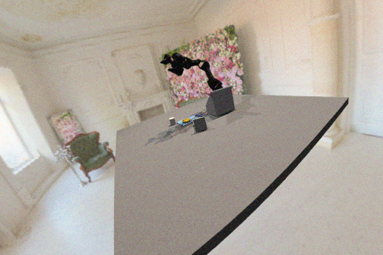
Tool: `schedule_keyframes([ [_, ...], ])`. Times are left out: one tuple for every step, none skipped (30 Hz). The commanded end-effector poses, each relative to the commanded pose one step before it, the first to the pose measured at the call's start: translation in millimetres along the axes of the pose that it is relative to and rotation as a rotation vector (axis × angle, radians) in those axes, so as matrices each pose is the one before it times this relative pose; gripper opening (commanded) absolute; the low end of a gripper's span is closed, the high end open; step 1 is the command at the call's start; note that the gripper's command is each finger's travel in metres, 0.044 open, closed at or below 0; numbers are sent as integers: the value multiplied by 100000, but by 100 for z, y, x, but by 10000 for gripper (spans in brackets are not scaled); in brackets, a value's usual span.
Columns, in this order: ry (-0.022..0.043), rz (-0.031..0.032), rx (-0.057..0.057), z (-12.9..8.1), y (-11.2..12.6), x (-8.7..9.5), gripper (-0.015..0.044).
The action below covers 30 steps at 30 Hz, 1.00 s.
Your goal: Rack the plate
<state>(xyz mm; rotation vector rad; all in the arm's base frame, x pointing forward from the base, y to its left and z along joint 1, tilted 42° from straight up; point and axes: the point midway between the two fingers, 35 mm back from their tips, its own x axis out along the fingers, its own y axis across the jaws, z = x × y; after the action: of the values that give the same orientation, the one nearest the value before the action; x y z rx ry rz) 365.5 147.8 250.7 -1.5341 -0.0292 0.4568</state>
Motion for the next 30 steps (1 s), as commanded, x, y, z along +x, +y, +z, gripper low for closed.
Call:
schedule_keyframes([
  [8529, 8585, 10350, -1873, 2000, 1259, 400],
  [1847, 1722, 2201, -408, 377, 276, 400],
  [1882, 1681, 2193, -414, 365, 278, 400],
  [1916, 1639, 2184, -419, 354, 280, 400],
  [1949, 1597, 2175, -424, 343, 282, 400],
  [1981, 1554, 2166, -429, 331, 284, 400],
  [2147, 1585, 2225, -476, 336, 310, 400],
  [2183, 1541, 2221, -482, 324, 312, 400],
  [2212, 1494, 2212, -485, 311, 315, 400],
  [2241, 1446, 2203, -489, 298, 317, 400],
  [2268, 1397, 2193, -492, 286, 319, 400],
  [2294, 1348, 2183, -494, 273, 321, 400],
  [2319, 1299, 2174, -496, 260, 323, 400],
  [2342, 1249, 2164, -498, 248, 325, 400],
  [2364, 1199, 2153, -499, 235, 327, 400],
  [2385, 1149, 2143, -500, 223, 328, 400],
  [2334, 947, 2218, -488, 160, 306, 400],
  [2350, 897, 2208, -487, 148, 308, 400],
  [2364, 848, 2198, -486, 136, 310, 400],
  [2377, 798, 2187, -485, 125, 311, 400],
  [2389, 748, 2177, -484, 113, 313, 400],
  [2400, 698, 2166, -482, 102, 315, 400],
  [2409, 648, 2154, -480, 91, 316, 400],
  [2418, 598, 2143, -478, 81, 317, 400],
  [2425, 548, 2131, -475, 70, 319, 400],
  [2430, 498, 2119, -472, 60, 320, 400],
  [2506, 462, 2159, -482, 52, 331, 400],
  [2534, 426, 2101, -479, 47, 333, 400],
  [2556, 388, 2040, -475, 43, 335, 400],
  [2562, 338, 2013, -470, 34, 336, 400],
])
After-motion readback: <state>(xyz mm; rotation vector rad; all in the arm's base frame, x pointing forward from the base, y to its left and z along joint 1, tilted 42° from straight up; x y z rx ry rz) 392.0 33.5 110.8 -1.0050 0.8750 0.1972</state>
